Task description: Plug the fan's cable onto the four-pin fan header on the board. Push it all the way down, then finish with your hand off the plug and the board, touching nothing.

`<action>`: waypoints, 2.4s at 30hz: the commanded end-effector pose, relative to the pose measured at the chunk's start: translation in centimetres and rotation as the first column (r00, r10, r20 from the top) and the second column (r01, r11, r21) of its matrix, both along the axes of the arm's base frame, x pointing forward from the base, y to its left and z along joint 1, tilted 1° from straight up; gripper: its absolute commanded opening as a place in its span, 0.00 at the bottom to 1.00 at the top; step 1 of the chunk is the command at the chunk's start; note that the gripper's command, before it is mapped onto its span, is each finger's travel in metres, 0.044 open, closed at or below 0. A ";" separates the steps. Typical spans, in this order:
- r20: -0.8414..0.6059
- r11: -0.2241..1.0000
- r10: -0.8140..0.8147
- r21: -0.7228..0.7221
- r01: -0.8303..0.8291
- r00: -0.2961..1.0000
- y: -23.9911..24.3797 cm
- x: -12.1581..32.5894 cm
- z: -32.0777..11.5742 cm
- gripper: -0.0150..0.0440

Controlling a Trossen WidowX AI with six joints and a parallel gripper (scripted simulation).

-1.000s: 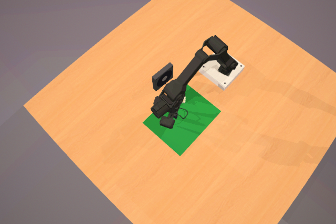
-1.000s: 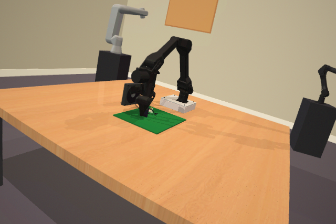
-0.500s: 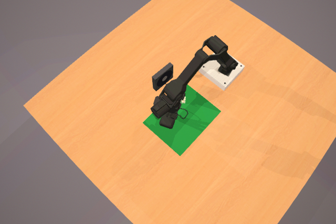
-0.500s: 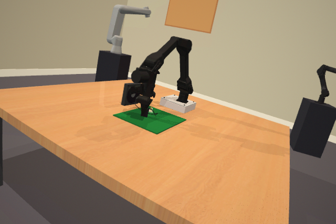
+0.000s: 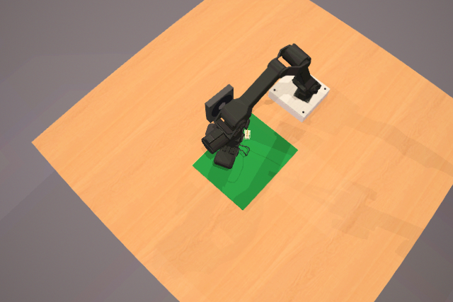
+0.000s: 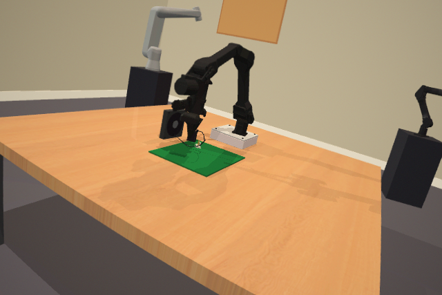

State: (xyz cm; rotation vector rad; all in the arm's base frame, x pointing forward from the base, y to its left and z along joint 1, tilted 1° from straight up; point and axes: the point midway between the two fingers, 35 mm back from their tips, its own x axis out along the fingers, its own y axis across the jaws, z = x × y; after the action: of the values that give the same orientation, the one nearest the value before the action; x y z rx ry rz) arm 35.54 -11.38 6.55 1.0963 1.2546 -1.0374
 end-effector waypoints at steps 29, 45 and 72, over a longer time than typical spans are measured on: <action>-0.020 0.531 0.847 -0.031 -0.847 0.532 -0.2 -5.8 0.2 0.25; -0.038 0.010 0.999 -0.040 -0.999 0.011 0.0 -9.0 -0.2 0.25; -0.048 -0.288 0.957 -0.041 -0.957 -0.286 0.5 -10.2 -0.3 0.25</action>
State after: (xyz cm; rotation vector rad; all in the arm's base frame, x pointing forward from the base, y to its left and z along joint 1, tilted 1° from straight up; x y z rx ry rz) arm 25.32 -10.95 6.14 -0.3670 1.5040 0.3668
